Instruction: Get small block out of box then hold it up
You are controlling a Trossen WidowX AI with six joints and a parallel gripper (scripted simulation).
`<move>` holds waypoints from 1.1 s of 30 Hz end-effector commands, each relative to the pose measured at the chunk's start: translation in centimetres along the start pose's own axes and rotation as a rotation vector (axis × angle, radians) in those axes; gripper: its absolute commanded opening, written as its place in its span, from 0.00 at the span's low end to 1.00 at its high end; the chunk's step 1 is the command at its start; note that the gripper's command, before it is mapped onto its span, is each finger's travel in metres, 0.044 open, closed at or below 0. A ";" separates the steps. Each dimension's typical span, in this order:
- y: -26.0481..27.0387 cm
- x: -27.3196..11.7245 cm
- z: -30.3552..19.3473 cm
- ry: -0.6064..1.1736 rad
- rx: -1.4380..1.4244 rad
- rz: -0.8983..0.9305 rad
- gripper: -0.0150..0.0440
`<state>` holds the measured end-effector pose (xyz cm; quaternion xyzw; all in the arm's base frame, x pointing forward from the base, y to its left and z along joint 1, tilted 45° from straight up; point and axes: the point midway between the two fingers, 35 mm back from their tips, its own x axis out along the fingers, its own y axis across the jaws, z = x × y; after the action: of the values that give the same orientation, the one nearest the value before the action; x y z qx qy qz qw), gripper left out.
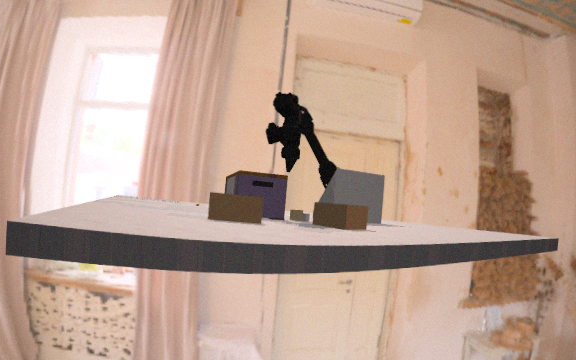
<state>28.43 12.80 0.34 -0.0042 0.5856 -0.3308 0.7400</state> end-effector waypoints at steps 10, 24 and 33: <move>0.9 0.5 -2.1 -0.047 -1.623 -0.217 0.74; 1.5 0.3 -3.2 0.083 -2.659 -0.440 0.74; 2.0 0.1 -3.8 0.300 -3.296 -0.606 0.74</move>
<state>26.78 14.99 -0.69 -0.7760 0.4998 0.3389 0.1823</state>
